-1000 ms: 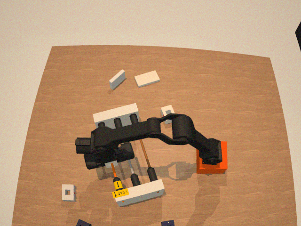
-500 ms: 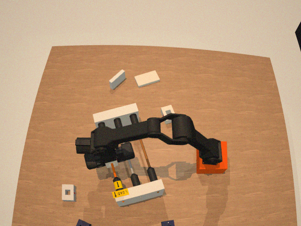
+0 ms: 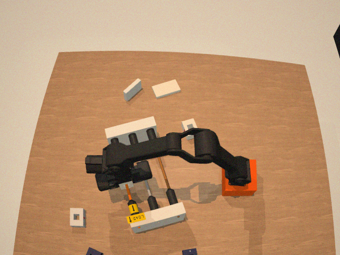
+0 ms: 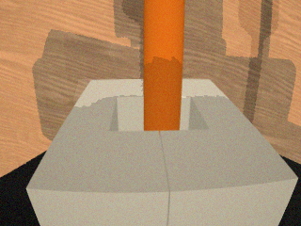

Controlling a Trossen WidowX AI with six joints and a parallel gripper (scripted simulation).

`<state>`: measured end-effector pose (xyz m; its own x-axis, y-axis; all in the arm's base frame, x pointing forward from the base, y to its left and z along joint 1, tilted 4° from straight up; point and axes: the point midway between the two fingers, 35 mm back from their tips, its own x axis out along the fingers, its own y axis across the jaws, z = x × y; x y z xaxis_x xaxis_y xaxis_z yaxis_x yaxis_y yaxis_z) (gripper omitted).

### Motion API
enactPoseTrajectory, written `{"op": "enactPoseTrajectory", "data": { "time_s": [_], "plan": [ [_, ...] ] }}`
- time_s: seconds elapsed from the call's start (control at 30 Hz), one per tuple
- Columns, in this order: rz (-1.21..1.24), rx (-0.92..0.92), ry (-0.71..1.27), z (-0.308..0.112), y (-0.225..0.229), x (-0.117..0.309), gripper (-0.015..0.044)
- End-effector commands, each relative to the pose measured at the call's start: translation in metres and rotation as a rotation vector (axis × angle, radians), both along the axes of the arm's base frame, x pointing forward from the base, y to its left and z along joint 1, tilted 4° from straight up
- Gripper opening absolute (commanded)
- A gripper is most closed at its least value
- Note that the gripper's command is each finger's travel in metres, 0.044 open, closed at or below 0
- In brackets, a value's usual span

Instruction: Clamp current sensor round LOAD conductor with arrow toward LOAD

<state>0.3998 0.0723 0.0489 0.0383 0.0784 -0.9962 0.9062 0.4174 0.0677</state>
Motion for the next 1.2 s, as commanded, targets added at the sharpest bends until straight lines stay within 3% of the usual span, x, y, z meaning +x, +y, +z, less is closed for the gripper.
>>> {"op": "enactPoseTrajectory", "data": {
  "time_s": [0.0, 0.37, 0.7, 1.17],
  "plan": [
    [0.0, 0.0, 0.0, -0.0001, -0.0003, -0.0006, 0.0],
    [0.0, 0.0, 0.0, -0.0051, 0.0002, -0.0002, 0.0],
    [0.0, 0.001, -0.005, -0.0006, 0.0001, 0.0008, 0.0256],
    [0.0, 0.001, -0.005, -0.0006, 0.0001, 0.0008, 0.0256]
  ]
}}
